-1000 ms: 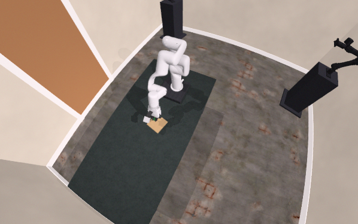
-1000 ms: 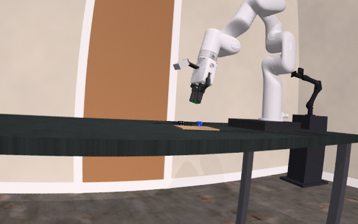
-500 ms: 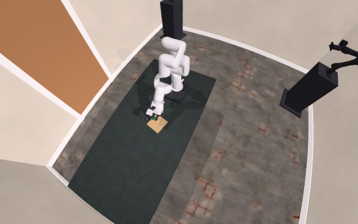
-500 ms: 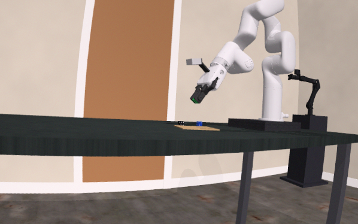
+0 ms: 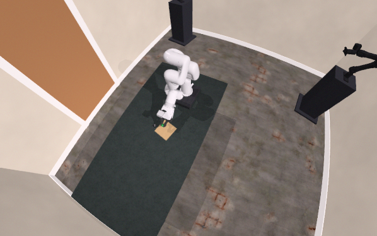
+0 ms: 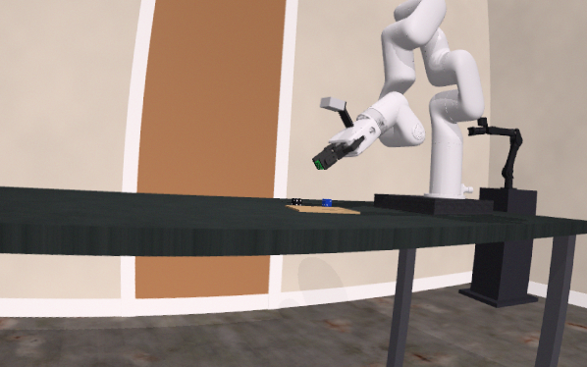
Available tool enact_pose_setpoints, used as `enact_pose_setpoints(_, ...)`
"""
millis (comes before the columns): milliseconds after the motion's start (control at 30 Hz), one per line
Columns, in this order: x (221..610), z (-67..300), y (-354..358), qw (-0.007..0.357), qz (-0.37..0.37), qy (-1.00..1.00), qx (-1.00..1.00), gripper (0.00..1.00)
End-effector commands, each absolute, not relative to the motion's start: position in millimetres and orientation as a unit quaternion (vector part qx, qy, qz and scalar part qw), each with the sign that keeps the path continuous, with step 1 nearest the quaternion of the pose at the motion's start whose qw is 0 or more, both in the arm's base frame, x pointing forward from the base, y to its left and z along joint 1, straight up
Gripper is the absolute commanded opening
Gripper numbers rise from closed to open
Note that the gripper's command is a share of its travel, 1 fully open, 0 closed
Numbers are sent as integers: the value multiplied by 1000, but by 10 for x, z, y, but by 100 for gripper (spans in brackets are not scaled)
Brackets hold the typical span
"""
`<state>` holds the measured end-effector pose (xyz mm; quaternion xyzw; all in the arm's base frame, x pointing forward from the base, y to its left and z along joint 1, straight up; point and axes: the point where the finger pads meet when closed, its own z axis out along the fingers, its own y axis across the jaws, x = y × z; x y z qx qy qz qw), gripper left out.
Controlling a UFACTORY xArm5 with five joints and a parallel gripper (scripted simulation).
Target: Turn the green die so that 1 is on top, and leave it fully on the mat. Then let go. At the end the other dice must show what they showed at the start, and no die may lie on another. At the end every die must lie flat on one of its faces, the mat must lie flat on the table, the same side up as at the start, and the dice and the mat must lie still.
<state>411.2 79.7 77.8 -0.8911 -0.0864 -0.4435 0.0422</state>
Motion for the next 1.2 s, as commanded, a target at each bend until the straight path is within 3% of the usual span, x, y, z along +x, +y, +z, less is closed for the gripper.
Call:
enact_pose_setpoints(0, 4131, 786, 801, 44, -460, -86, -883, 15)
enact_pose_setpoints(533, 4131, 611, 800, 44, -460, -86, -883, 15)
enact_pose_setpoints(1167, 4136, 56, 802, 44, -460, -86, -883, 15)
